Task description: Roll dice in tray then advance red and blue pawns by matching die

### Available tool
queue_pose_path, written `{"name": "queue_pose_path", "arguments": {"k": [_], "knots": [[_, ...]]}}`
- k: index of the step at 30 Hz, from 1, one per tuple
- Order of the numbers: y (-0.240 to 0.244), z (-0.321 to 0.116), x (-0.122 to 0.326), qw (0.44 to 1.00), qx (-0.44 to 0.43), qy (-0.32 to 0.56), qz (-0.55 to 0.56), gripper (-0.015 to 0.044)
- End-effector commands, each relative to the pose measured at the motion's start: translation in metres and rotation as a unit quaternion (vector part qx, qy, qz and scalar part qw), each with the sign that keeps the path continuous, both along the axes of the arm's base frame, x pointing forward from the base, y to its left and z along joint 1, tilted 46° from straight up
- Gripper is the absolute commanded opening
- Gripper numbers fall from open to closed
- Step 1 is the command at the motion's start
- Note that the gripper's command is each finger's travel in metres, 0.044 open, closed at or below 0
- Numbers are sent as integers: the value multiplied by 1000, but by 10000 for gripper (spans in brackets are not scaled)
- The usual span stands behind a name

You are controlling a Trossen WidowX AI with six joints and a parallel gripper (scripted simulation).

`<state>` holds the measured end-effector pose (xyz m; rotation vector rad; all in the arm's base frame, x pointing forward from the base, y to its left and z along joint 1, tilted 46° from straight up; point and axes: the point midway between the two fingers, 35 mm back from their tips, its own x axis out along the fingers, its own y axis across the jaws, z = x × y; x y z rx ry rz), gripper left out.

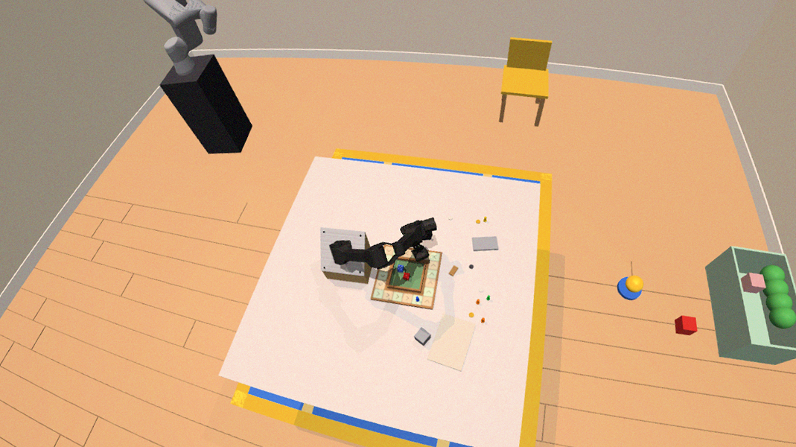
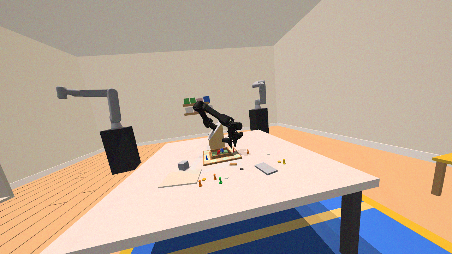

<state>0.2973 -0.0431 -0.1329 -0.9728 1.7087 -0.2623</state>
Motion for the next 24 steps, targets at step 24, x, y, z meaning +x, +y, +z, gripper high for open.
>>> {"name": "queue_pose_path", "arguments": {"k": [24], "knots": [[-23, -21, -5, 1000, -3, 5, 0, 36]]}}
